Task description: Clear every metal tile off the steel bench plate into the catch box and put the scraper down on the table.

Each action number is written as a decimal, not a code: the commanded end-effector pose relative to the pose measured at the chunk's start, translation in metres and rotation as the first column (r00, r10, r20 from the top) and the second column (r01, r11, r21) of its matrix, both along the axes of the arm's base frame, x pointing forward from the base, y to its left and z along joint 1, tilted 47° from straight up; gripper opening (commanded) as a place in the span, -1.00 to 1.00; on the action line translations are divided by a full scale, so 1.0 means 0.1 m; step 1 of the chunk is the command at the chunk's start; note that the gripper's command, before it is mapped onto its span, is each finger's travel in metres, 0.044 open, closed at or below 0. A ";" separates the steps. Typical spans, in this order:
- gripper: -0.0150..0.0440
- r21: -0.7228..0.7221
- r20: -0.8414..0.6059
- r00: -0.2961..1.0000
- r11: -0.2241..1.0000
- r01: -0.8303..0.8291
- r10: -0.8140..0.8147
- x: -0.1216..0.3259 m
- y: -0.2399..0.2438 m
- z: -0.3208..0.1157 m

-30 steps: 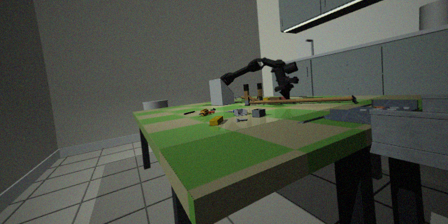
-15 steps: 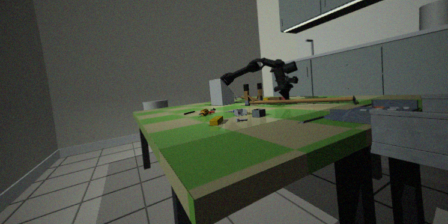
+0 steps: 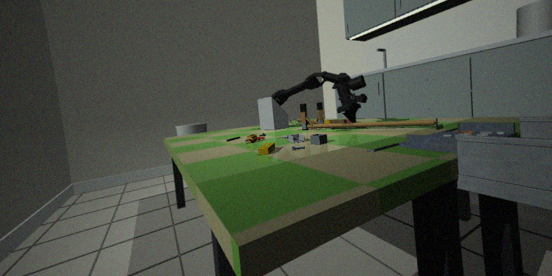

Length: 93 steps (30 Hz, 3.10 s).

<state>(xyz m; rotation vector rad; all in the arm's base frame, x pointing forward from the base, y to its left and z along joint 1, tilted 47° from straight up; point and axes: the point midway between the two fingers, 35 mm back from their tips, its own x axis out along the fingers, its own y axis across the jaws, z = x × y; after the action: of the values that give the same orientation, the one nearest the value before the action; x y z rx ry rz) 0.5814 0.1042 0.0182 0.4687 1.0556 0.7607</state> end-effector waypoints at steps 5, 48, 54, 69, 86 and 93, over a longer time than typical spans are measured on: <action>-0.49 -0.001 -0.018 1.000 1.000 -0.007 0.007 -0.02 0.03 -0.11; -0.49 0.000 0.003 1.000 1.000 0.003 -0.003 0.00 -0.07 0.05; -0.49 0.001 0.011 1.000 1.000 0.008 -0.008 -0.02 -0.22 0.18; -0.49 -0.004 -0.024 0.999 1.000 0.023 -0.023 -0.18 -0.43 0.44; -0.49 -0.004 -0.117 0.991 0.998 0.059 -0.059 -0.72 -0.89 1.11; -0.49 -0.004 -0.120 0.991 0.998 0.061 -0.061 -0.73 -0.88 1.10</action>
<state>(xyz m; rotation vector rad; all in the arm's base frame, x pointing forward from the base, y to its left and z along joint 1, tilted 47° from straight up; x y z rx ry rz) 0.5100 0.0091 0.1314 0.5479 1.1385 0.6733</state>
